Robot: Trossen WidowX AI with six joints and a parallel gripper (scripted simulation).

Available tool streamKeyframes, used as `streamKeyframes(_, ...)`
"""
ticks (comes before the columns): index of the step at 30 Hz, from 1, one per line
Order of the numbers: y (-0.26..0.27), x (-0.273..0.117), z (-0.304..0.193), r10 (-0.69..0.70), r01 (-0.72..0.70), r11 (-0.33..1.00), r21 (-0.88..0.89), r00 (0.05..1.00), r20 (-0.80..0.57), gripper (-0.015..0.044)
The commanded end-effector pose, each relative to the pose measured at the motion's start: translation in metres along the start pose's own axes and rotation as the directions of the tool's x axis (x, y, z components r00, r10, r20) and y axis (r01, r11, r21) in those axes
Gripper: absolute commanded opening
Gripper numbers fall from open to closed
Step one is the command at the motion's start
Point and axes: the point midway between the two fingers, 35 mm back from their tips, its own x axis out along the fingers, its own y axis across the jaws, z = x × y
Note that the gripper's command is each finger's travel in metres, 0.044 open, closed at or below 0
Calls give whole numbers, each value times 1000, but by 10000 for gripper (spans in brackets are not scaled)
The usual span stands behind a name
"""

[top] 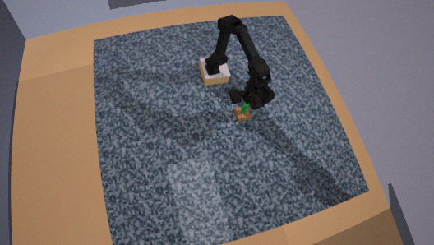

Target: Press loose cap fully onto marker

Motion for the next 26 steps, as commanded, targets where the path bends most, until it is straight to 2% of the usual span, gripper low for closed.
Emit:
streamKeyframes(1,2,-43,5,10,-9,1000,-4,1000,29,0)
streamKeyframes(4,1,-73,1,9,-9,1000,-4,1000,28,0)
streamKeyframes(8,1,-75,1,9,-9,1000,-4,1000,28,0)
streamKeyframes(24,1,-75,1,9,-9,1000,-4,1000,28,420)
streamKeyframes(26,1,-75,1,9,-9,1000,-4,1000,28,440)
